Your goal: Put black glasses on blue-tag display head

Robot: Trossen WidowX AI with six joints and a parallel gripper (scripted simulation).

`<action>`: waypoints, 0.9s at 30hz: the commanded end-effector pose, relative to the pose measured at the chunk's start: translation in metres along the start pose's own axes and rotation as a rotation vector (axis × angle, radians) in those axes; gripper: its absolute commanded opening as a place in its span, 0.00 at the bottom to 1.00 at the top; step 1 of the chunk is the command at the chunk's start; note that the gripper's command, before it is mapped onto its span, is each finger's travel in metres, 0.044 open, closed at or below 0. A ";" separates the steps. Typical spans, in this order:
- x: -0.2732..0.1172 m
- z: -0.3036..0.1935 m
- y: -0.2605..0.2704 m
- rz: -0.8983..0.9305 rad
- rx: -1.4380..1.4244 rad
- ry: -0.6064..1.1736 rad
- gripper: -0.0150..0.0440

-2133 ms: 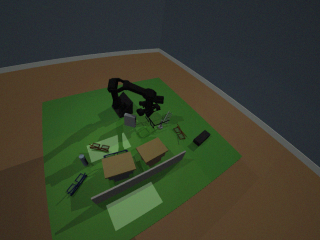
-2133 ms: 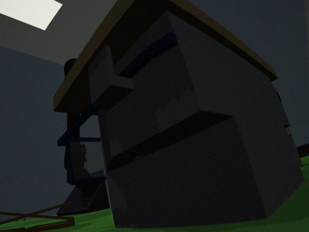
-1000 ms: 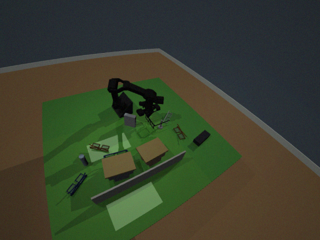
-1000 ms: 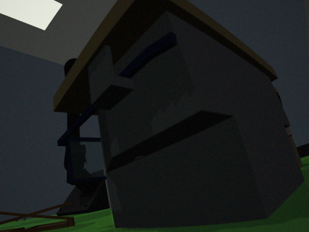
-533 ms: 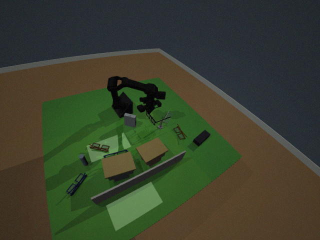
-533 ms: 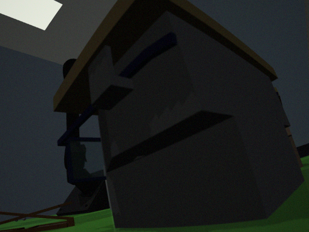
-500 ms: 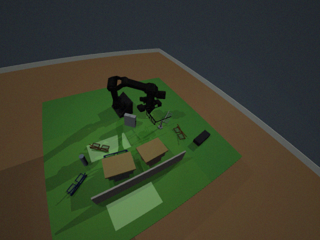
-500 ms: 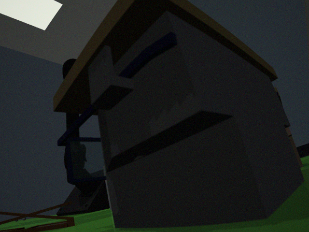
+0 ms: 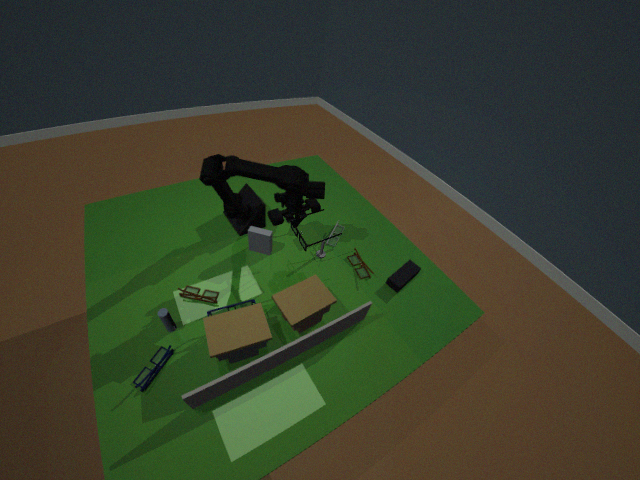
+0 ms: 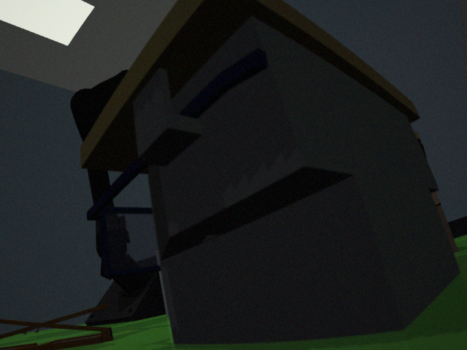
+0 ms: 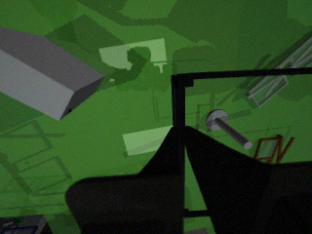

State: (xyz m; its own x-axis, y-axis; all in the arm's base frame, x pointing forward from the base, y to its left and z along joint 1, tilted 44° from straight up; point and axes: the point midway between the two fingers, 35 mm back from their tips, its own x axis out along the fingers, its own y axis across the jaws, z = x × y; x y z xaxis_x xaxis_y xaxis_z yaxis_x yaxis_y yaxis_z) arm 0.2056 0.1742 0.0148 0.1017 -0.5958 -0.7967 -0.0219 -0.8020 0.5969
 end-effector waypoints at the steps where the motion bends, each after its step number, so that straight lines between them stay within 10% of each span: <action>1: -0.008 -0.008 0.015 -0.046 0.037 -0.014 0.25; 27: -0.050 -0.040 0.123 -0.324 0.314 0.004 0.25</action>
State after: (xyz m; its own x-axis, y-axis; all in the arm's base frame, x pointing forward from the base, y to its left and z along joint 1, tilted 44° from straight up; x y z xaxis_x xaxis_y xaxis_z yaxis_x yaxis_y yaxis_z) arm 0.2388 0.1163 0.1216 0.1471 -0.3388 -0.9293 -0.2679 -0.9180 0.2923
